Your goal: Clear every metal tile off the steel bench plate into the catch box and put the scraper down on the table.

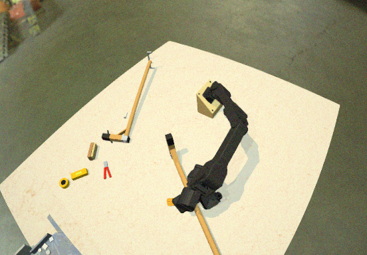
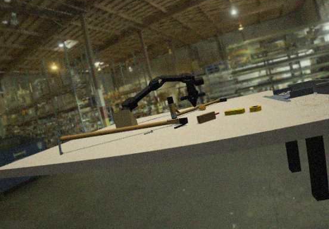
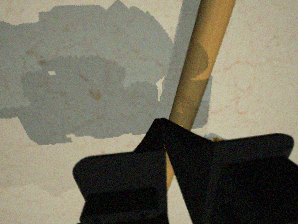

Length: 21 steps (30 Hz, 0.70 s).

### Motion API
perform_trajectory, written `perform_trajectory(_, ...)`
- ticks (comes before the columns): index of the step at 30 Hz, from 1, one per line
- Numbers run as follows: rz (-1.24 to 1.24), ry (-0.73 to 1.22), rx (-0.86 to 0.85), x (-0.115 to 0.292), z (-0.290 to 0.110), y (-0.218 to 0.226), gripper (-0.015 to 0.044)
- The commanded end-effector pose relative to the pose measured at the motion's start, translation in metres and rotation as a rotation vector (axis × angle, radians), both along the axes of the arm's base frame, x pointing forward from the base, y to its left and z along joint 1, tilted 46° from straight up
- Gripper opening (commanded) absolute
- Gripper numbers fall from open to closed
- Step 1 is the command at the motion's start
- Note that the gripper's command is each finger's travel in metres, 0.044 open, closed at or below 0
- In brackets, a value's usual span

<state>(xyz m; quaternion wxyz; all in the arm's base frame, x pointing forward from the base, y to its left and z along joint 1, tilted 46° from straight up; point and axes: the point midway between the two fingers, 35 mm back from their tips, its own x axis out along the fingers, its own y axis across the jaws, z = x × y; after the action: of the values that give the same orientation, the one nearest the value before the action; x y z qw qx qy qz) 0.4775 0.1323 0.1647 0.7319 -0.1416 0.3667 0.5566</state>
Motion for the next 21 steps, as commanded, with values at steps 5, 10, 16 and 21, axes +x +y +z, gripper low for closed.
perform_trajectory(5, -0.007, -0.028, 0.002, -0.001, 0.022, -0.024, 0.0000)
perform_trajectory(10, -0.007, -0.039, 0.002, -0.003, 0.033, -0.035, 0.0000)
perform_trajectory(16, -0.081, 0.011, 0.026, -0.008, 0.044, -0.042, 0.0000)
perform_trajectory(21, -0.185, 0.085, 0.063, -0.015, 0.058, -0.052, 0.0000)
